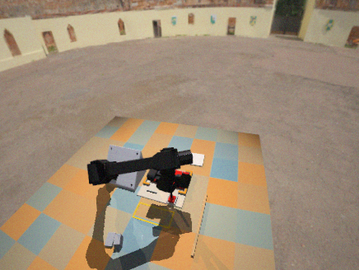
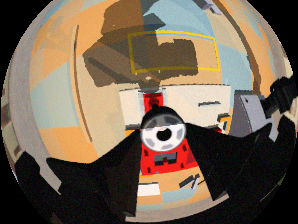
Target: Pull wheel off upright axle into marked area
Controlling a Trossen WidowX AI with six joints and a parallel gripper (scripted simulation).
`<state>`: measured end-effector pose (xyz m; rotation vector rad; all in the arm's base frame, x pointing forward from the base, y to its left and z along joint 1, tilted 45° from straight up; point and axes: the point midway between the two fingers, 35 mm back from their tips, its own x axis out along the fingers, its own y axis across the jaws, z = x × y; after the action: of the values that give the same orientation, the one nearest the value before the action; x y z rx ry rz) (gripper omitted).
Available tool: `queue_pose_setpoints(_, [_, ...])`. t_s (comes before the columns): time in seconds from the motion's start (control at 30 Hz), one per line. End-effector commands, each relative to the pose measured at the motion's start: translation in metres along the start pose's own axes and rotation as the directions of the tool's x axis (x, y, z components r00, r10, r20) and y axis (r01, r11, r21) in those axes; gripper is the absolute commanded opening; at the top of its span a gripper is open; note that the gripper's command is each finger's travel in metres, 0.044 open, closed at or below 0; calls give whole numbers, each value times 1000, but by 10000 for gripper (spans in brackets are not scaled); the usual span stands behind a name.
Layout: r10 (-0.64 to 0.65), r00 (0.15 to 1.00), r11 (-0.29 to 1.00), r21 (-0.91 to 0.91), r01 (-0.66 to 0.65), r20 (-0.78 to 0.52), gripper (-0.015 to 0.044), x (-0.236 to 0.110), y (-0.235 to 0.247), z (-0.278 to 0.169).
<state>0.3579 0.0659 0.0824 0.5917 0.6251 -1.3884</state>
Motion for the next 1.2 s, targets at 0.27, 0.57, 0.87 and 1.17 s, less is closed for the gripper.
queue_pose_setpoints(0.27, [-3,1000,1000,1,3,-2,0,-1,-13,30])
queue_pose_setpoints(0.57, [-5,1000,1000,-4,5,-4,0,-3,-26,54])
queue_pose_setpoints(0.87, [-3,1000,1000,1,3,-9,0,-4,-41,77])
queue_pose_setpoints(1.17, [-5,1000,1000,5,5,-2,0,-5,-59,101])
